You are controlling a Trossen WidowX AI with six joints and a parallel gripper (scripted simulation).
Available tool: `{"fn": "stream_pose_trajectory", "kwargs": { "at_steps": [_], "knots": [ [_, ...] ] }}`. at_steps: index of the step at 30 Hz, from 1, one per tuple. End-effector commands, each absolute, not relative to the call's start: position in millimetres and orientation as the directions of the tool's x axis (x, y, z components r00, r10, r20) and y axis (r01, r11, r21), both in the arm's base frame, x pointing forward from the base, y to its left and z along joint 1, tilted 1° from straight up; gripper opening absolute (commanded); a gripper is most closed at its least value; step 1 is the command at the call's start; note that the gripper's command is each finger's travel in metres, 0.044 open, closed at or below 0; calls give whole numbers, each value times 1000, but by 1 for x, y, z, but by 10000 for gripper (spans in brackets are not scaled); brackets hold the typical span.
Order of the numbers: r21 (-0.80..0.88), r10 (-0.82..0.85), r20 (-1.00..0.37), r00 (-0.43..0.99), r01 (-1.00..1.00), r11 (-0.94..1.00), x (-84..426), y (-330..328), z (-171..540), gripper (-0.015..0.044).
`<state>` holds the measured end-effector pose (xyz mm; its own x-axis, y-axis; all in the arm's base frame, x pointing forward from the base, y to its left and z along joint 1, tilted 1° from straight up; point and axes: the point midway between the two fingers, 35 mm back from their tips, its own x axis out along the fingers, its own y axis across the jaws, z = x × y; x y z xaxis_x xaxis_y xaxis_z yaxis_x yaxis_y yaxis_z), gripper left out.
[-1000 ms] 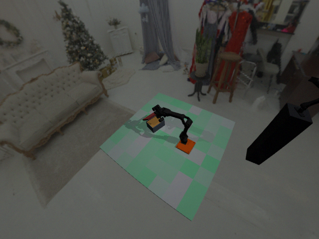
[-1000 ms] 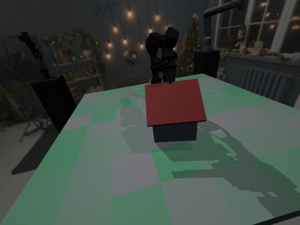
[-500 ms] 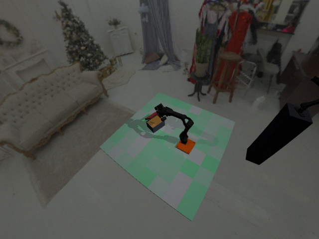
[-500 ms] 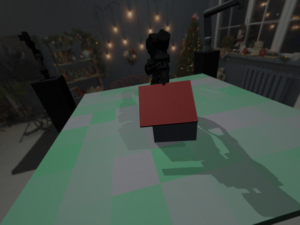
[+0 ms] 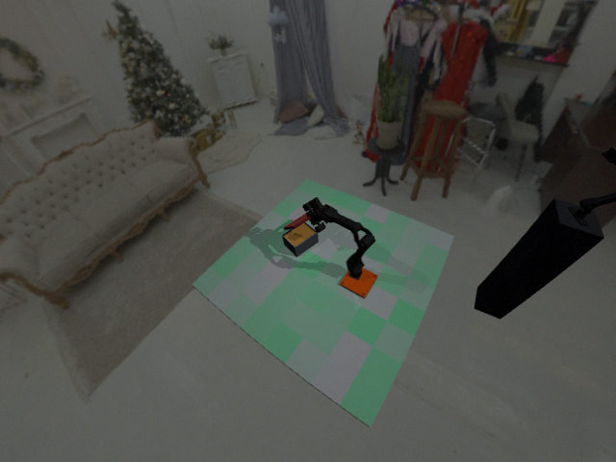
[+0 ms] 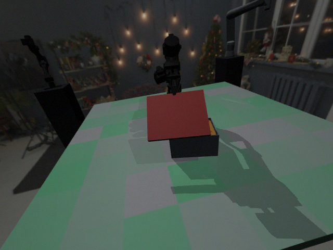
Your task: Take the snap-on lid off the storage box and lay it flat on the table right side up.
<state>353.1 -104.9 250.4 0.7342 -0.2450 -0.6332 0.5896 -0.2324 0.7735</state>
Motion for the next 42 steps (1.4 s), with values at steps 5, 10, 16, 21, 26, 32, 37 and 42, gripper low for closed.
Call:
{"fn": "stream_pose_trajectory", "kwargs": {
  "at_steps": [5, 10, 16, 21, 26, 32, 37, 42],
  "knots": [
    [782, -248, -622, 742, 580, -227, 345, -119, 253, 0],
    [782, -248, -623, 742, 580, -227, 341, -128, 253, 0],
    [782, -249, -623, 742, 581, -226, 335, -139, 253, 0],
    [782, -249, -623, 742, 581, -226, 331, -147, 253, 0],
    [782, -250, -623, 741, 581, -225, 326, -156, 252, 0],
    [782, -250, -623, 741, 582, -224, 321, -167, 252, 0],
    [782, -251, -623, 741, 582, -224, 316, -176, 252, 0],
    [782, -251, -623, 741, 582, -223, 311, -185, 251, 0]
  ]
}}
